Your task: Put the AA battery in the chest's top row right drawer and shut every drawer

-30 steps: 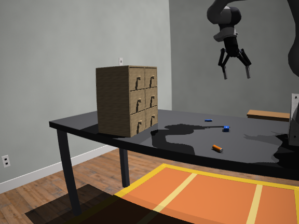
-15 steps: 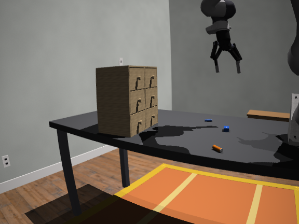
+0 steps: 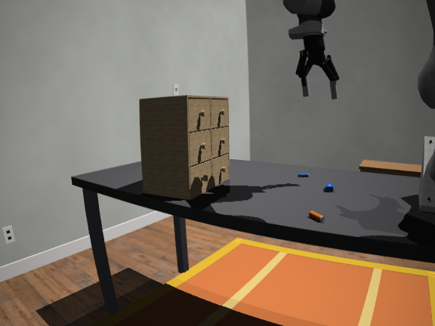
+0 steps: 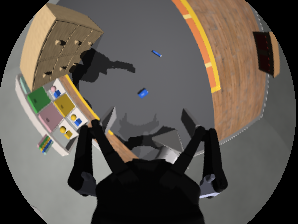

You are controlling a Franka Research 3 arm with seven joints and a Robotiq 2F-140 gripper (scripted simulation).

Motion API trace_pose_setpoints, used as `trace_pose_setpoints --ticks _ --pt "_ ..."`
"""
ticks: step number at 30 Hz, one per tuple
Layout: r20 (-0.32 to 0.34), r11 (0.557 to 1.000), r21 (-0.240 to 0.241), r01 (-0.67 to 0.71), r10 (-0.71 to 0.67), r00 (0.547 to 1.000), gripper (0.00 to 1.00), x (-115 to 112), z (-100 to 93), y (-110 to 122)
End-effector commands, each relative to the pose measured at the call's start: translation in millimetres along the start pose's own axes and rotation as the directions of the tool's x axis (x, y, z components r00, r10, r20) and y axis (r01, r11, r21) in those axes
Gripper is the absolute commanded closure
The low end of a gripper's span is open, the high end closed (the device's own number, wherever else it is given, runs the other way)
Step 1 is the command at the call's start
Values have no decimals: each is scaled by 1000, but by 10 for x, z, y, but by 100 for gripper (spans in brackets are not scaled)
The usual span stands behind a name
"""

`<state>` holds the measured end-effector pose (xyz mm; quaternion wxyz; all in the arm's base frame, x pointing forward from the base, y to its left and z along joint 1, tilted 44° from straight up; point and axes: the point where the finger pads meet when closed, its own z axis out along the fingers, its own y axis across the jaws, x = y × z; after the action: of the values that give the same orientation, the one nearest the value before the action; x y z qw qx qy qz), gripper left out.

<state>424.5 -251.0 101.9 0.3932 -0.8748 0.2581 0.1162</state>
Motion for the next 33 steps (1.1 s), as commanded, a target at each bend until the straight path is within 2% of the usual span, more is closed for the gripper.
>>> trace_pose_setpoints --ticks 1,4,19,33 --pt "-17 996 3 88 -88 996 0 25 -93 -131" --pt "-21 995 2 100 -100 995 0 32 -112 -164" --pt "-64 966 -20 260 -260 963 0 94 -358 -623" --pt "-86 934 -39 355 -357 930 0 110 -500 -916"
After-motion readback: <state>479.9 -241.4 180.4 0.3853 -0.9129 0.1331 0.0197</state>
